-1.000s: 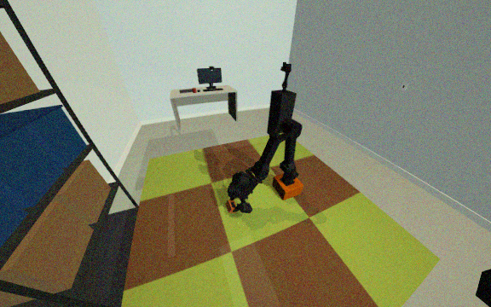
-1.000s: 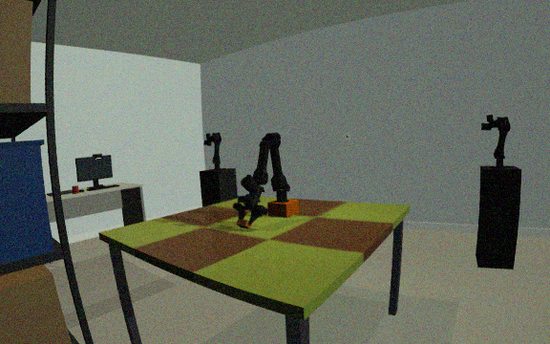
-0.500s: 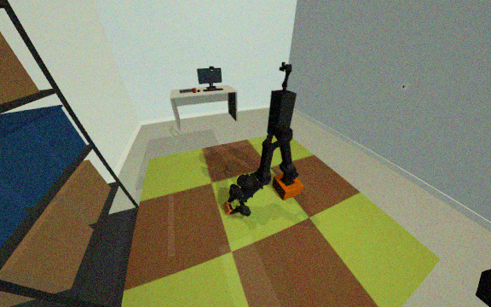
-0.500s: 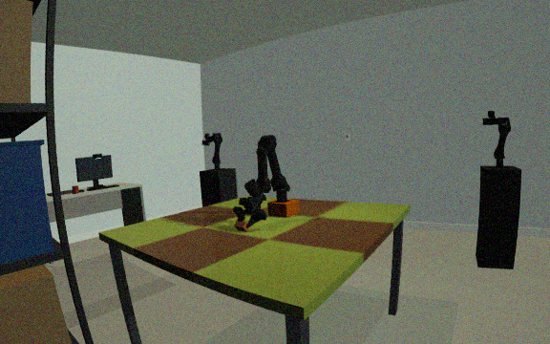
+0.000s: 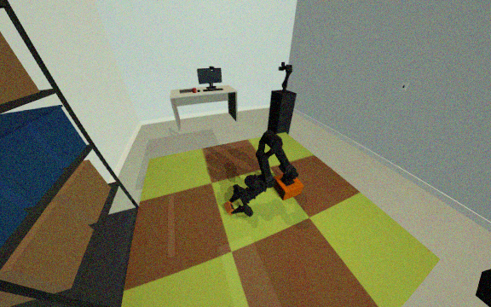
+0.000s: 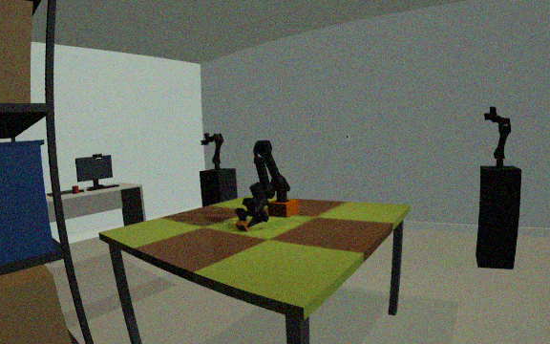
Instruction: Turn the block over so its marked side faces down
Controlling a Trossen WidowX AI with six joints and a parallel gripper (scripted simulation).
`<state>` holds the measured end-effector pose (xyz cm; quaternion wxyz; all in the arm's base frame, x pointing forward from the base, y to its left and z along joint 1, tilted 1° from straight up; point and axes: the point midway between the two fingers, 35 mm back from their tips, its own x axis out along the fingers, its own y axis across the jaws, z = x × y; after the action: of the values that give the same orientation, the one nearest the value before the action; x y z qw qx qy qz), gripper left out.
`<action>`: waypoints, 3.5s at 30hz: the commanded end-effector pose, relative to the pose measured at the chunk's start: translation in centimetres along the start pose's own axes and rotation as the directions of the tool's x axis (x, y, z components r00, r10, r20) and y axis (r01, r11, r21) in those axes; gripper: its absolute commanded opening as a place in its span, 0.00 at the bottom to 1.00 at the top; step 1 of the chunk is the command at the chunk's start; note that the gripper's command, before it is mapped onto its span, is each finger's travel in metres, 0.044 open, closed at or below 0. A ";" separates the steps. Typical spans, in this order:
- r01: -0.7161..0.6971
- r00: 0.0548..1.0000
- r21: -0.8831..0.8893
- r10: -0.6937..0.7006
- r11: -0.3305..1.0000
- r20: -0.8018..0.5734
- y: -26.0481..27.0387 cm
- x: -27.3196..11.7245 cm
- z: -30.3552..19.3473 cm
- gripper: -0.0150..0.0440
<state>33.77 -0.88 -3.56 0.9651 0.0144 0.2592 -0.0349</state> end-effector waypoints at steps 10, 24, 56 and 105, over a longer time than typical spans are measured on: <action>0.004 0.997 -0.001 -0.004 1.000 0.071 -0.1 -1.5 -0.2 0.25; 0.004 0.997 -0.001 -0.004 1.000 0.071 -0.1 -1.5 -0.2 0.30; 0.004 0.997 -0.001 -0.004 1.000 0.071 -0.1 -1.5 -0.2 1.00; 0.004 0.887 -0.008 -0.007 1.000 -0.462 -0.1 -6.5 5.1 1.00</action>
<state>31.07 -0.85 4.05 0.8813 0.0150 0.4712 -0.0331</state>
